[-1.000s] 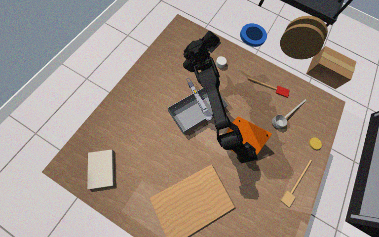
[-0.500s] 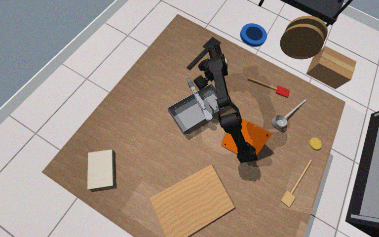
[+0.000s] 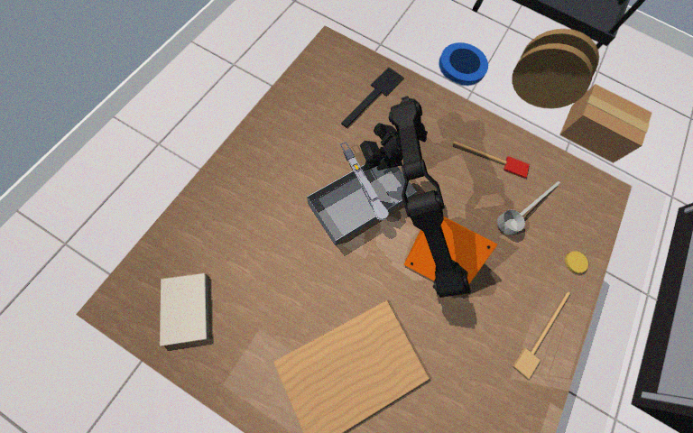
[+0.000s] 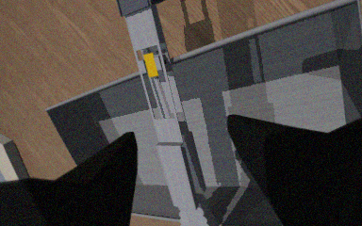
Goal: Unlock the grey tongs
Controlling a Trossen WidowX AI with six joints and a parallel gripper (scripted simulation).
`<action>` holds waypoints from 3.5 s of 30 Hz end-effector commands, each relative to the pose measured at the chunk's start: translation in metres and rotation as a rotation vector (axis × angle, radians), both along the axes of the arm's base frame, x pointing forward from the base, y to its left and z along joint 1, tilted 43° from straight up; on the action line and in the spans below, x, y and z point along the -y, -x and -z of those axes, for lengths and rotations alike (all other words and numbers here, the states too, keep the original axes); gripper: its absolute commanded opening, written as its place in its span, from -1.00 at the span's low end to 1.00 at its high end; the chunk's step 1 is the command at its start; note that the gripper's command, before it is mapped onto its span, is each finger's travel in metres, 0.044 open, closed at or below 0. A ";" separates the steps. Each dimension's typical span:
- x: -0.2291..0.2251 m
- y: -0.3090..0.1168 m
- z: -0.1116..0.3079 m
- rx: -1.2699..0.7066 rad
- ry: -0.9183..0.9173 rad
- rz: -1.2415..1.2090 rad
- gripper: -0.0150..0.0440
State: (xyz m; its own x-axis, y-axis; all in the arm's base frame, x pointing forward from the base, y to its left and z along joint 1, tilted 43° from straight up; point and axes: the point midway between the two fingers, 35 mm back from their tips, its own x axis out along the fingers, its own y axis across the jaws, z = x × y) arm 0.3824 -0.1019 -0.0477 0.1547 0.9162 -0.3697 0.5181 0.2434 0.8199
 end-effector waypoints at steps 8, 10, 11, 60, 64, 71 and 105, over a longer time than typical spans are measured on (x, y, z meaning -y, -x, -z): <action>-0.006 -0.005 -0.005 0.001 -0.014 0.004 0.39; -0.008 -0.005 -0.004 0.003 -0.013 0.001 0.39; -0.009 -0.006 -0.004 0.005 -0.013 -0.001 0.39; -0.075 -0.015 0.022 0.075 0.013 -0.090 0.12; -0.075 -0.015 0.022 0.075 0.013 -0.090 -0.23; -0.075 -0.015 0.022 0.075 0.013 -0.090 -0.39; -0.028 -0.019 -0.030 -0.038 0.212 -0.172 -1.00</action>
